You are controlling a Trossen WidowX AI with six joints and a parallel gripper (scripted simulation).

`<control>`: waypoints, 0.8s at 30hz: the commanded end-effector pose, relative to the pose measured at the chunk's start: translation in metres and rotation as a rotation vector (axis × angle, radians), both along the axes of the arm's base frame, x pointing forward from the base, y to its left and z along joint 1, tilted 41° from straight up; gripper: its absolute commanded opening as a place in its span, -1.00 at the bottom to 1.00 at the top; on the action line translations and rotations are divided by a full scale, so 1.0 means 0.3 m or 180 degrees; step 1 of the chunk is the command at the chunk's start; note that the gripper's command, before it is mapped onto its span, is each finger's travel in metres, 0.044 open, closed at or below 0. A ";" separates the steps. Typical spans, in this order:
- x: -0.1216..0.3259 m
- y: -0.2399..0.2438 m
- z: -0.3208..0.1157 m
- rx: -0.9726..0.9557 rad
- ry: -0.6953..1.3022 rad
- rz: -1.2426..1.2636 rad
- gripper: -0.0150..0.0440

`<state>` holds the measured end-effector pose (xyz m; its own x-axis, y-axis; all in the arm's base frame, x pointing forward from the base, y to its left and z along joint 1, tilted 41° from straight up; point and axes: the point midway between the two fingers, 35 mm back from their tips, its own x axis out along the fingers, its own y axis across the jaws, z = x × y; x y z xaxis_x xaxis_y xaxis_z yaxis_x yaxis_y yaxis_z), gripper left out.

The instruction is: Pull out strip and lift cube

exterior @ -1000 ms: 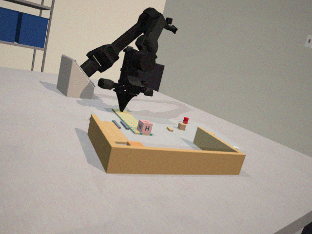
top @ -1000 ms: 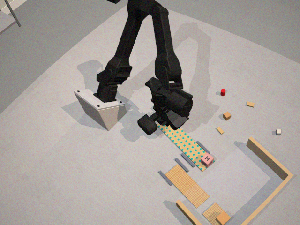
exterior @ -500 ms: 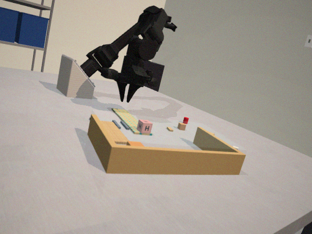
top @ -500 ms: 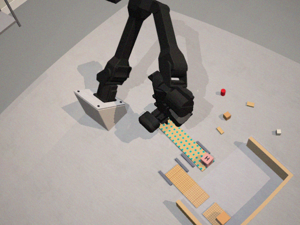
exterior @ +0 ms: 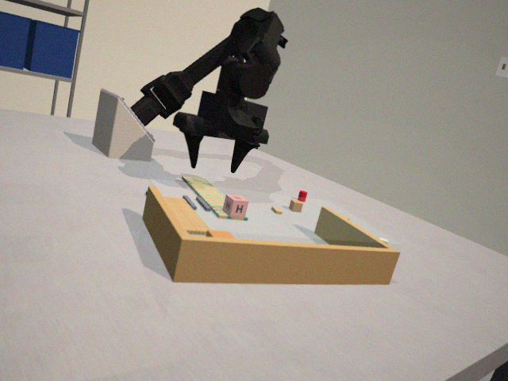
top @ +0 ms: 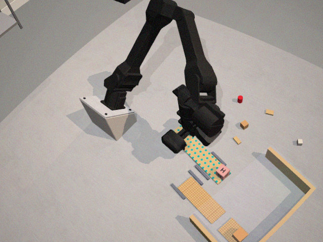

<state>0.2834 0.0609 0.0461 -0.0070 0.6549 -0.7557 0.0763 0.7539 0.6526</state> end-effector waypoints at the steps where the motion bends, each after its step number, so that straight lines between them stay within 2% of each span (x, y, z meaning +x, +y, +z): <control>1: 0.050 -0.009 0.002 -0.0014 -0.0016 0.0013 1.00; 24: 0.318 -0.061 0.002 -0.0017 -0.0030 0.0013 1.00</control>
